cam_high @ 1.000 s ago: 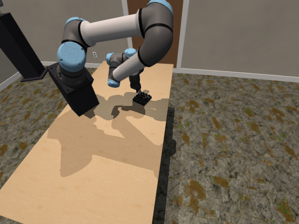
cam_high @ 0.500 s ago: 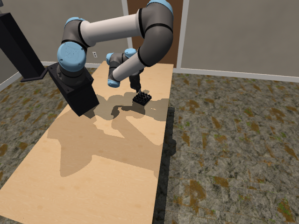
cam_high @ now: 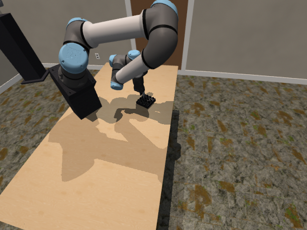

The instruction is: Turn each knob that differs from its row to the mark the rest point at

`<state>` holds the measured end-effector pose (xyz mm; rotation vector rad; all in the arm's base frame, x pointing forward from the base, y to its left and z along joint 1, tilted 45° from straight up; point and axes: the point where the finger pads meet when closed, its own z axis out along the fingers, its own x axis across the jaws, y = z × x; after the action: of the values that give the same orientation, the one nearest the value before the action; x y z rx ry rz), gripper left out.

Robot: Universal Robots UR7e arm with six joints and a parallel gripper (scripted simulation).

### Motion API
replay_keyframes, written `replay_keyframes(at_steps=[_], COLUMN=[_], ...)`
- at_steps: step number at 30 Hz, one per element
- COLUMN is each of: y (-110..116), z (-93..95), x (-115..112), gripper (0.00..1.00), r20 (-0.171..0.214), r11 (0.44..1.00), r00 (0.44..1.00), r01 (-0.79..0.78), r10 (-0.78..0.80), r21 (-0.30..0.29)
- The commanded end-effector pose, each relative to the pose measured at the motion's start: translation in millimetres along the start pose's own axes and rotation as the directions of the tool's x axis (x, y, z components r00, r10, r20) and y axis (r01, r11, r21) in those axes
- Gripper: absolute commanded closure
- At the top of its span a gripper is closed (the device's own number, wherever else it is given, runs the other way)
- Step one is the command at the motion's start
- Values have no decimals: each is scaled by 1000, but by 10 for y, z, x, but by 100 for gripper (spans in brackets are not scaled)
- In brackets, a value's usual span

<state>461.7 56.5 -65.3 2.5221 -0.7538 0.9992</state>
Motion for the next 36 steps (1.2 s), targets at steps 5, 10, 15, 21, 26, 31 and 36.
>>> replay_keyframes(at_steps=[5,10,15,21,26,31,36], y=[-2,-2,-2,-2,-2,-2,-2], z=[47,88,113,118,118,118,118], x=[1,1,1,1,1,1,1], gripper=[54,54,54,54,54,54,54], r20=[-1,-1,-1,-1,-1,-1,-1], r11=[1000,1000,1000,1000,1000,1000,1000], r00=[1000,1000,1000,1000,1000,1000,1000], r01=[0,0,0,0,0,0,0], r10=[0,0,0,0,0,0,0], r21=[1,1,1,1,1,1,1])
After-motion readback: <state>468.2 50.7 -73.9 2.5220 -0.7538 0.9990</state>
